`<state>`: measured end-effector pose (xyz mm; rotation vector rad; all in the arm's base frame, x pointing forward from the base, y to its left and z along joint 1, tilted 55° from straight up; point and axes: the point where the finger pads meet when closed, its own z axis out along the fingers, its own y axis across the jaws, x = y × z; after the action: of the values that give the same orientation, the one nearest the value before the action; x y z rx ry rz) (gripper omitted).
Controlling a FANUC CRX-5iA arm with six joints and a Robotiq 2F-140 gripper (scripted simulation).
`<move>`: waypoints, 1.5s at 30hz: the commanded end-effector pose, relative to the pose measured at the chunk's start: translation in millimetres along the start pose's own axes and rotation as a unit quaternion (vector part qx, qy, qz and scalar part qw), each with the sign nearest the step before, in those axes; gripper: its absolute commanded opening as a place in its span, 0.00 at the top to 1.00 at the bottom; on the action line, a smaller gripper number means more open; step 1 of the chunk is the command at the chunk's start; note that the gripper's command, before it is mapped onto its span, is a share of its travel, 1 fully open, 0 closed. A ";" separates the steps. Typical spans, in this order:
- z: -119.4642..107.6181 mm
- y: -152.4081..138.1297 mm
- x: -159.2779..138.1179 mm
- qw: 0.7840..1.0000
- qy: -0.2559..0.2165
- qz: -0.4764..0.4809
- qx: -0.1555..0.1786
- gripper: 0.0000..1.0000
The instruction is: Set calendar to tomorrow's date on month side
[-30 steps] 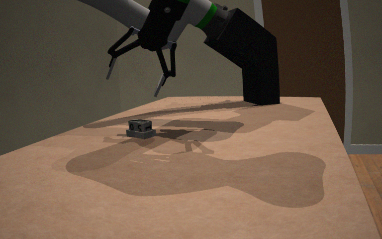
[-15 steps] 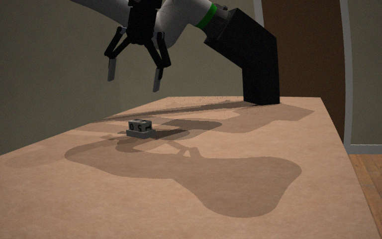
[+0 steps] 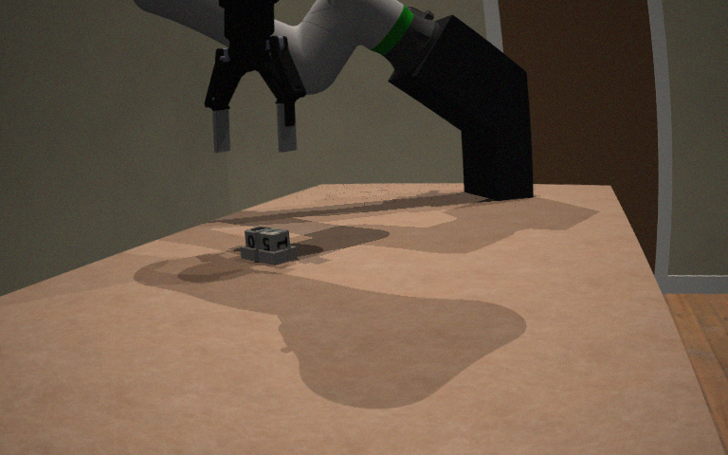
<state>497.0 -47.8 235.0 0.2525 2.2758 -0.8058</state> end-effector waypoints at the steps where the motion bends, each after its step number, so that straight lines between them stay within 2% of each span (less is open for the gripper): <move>1: -2.3 1.2 -1.1 1.000 -0.004 0.018 -0.013 0.00; 19: -2.2 1.2 -1.1 1.000 -0.004 0.010 -0.013 0.00; 31: -0.7 1.3 -1.3 0.995 -0.006 -0.102 -0.013 0.00; 35: 0.5 1.3 -1.4 0.981 -0.007 -0.193 -0.012 0.00; 40: 1.4 1.4 -1.4 0.967 -0.008 -0.253 -0.011 0.00; 45: 2.6 1.4 -1.5 0.939 -0.009 -0.343 -0.011 0.00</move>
<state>499.5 -48.0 234.2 -0.4167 2.3533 -1.0561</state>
